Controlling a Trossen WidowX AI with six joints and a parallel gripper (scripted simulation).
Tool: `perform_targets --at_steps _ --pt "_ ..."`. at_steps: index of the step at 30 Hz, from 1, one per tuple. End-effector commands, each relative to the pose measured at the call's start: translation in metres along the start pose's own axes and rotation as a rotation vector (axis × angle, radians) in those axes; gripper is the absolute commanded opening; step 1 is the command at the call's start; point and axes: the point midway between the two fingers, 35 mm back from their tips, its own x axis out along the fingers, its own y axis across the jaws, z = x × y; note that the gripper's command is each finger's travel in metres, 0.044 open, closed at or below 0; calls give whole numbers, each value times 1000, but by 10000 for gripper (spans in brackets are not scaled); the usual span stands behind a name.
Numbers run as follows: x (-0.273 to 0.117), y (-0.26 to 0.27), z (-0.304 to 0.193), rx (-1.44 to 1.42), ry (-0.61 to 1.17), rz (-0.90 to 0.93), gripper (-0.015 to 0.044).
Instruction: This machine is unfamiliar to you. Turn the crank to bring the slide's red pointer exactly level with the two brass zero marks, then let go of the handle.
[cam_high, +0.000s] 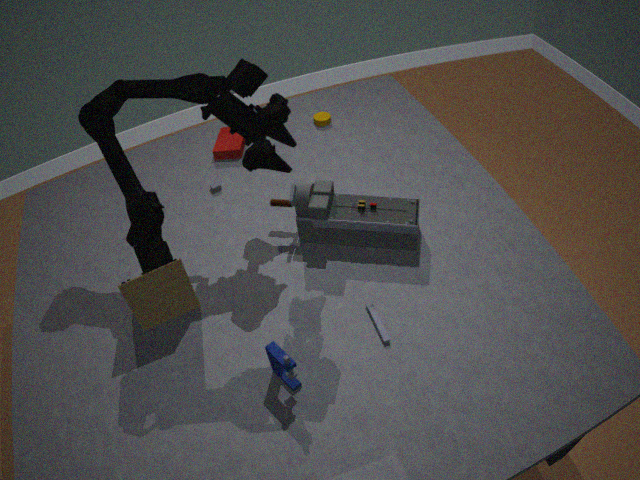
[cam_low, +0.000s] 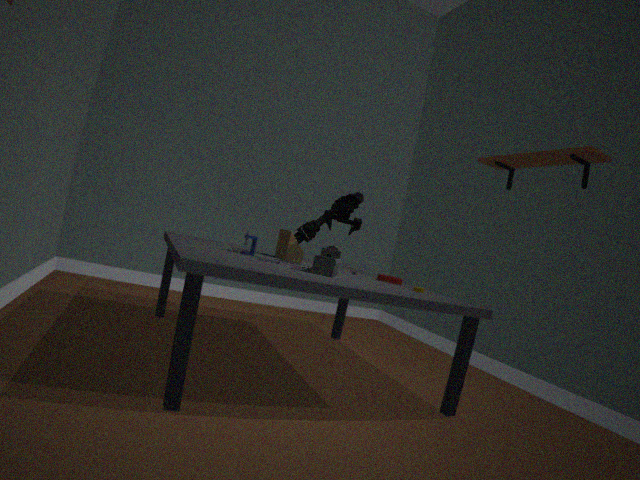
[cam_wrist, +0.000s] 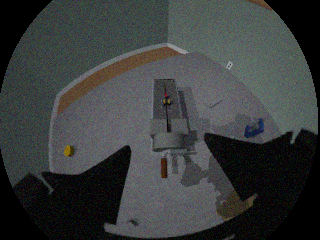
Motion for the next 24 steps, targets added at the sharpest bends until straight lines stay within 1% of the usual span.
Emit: perform_targets --at_steps 1,4,10,24 --pt "-11 3 -13 76 -34 -35 440" --pt "-17 5 -19 118 -56 -48 440" --pt "-15 6 -21 121 -57 -49 440" --pt "36 10 -62 121 -55 -50 440"
